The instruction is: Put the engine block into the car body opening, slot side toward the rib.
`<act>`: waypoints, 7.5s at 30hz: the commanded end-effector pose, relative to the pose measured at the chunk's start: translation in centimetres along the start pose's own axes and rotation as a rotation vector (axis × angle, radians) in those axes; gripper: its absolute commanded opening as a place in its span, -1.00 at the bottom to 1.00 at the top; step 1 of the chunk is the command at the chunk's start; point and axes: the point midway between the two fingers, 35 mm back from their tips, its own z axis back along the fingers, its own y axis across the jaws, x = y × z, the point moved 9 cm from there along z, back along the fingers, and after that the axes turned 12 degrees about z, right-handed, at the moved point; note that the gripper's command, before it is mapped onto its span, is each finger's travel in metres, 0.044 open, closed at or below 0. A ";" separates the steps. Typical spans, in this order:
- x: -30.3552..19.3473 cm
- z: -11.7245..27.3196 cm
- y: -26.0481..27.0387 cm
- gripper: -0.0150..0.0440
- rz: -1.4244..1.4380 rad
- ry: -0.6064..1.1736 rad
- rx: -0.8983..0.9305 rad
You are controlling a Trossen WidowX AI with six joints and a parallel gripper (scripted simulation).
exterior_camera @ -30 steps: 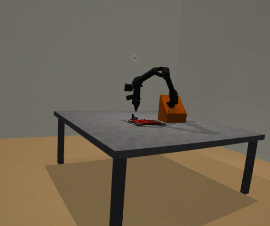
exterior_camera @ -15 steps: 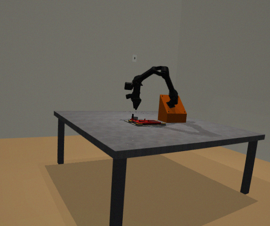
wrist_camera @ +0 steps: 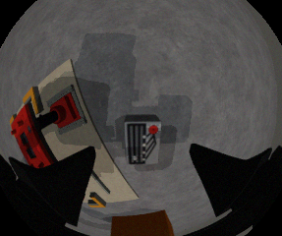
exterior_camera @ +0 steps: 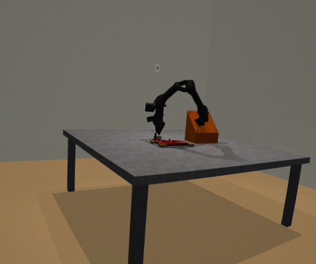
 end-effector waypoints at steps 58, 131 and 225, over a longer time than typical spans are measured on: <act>0.5 4.5 -0.3 -0.49 -0.008 -0.002 -0.007; 3.0 4.9 14.0 -0.49 0.242 -0.003 -0.029; 1.9 1.8 21.2 0.05 0.334 0.000 0.017</act>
